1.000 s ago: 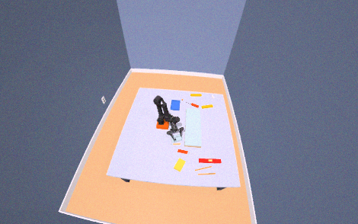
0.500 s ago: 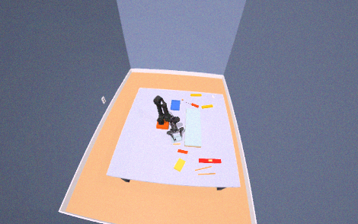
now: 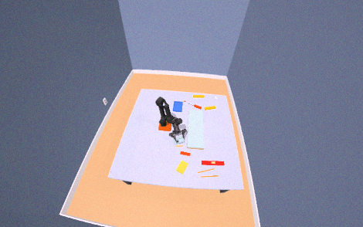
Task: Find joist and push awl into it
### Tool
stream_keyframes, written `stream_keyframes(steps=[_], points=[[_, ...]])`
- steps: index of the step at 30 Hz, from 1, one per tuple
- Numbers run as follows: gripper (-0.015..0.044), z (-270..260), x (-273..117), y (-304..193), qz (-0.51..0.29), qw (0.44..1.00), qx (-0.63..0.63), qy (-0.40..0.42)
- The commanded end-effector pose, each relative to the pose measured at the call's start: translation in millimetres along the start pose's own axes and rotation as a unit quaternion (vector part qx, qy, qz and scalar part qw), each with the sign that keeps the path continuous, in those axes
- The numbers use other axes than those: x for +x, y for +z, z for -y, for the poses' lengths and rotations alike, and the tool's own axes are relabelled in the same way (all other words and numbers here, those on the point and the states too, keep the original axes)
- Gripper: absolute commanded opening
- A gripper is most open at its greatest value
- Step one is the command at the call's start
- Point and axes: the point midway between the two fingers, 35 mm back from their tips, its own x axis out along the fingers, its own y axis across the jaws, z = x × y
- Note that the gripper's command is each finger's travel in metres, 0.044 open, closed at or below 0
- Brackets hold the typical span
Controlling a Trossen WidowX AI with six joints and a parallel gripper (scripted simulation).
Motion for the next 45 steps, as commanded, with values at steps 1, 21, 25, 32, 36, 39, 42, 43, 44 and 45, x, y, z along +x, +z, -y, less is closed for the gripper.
stream_keyframes(steps=[1, 21, 25, 32, 36, 39, 42, 43, 44, 45], points=[[0.0379, -0.1, -0.3, 2.6, 0.005, 1.000, -0.005, -0.002], [0.0379, -0.1, -0.3, 2.6, 0.005, 1.000, -0.005, -0.002], [0.0379, -0.1, -0.3, 2.6, 0.005, 1.000, -0.005, -0.002], [0.0379, -0.1, -0.3, 2.6, 0.005, 1.000, -0.005, -0.002], [0.0379, -0.1, -0.3, 2.6, 0.005, 1.000, -0.005, -0.002], [0.0379, -0.1, -0.3, 2.6, 0.005, 1.000, -0.005, -0.002], [0.0379, -0.1, -0.3, 2.6, 0.005, 1.000, -0.005, -0.002], [0.0405, 0.1, -0.1, 0.1, 0.000, 1.000, 0.000, 0.000], [0.0432, 0.1, -0.1, 0.1, 0.000, 1.000, 0.000, 0.000], [0.0440, 0.1, -0.1, 0.1, 0.000, 1.000, 0.000, 0.000]])
